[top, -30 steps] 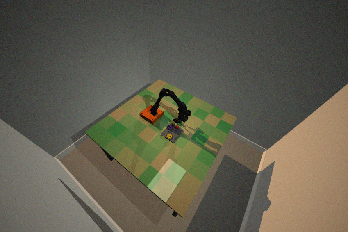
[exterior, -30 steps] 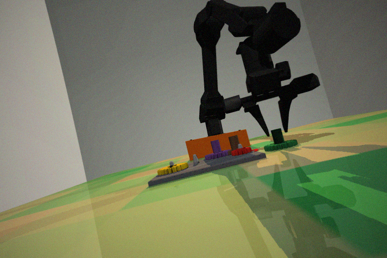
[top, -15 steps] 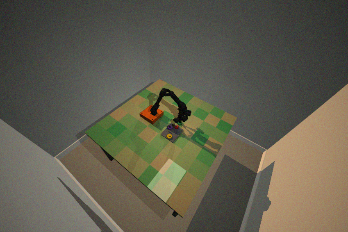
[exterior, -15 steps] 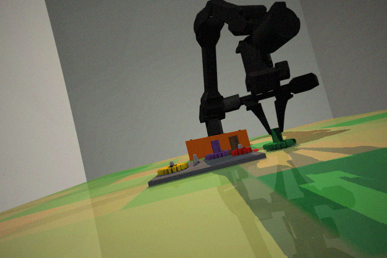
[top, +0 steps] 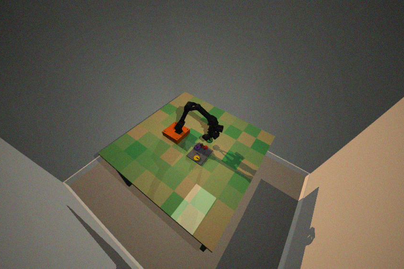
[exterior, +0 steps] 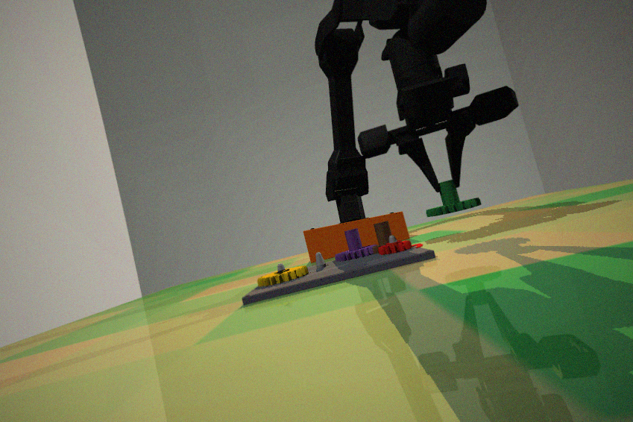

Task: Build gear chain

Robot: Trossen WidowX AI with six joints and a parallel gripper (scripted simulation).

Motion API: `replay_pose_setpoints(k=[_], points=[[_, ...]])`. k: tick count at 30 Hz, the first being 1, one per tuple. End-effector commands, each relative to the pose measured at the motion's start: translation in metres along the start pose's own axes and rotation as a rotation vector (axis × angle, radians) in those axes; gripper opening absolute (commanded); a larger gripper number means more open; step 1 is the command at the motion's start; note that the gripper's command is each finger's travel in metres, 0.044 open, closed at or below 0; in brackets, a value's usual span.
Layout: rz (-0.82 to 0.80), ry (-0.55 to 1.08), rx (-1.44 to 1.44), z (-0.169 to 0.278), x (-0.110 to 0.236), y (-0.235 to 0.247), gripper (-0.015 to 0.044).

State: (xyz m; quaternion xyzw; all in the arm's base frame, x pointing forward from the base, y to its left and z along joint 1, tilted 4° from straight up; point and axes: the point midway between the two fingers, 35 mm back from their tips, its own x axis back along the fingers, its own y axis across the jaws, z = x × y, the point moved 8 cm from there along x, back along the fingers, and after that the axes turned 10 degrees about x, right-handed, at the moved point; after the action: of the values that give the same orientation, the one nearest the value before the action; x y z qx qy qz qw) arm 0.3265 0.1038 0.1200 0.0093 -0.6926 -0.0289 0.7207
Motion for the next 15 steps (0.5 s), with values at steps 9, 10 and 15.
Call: replay_pose_setpoints(k=[9,10,15], points=[[-0.003,-0.008,-0.001,-0.002,0.032,0.001,0.0000],[-0.003,-0.009,-0.001,-0.002,0.034,0.001,0.0000],[-0.003,-0.009,-0.001,-0.002,0.048,0.001,0.0000]])
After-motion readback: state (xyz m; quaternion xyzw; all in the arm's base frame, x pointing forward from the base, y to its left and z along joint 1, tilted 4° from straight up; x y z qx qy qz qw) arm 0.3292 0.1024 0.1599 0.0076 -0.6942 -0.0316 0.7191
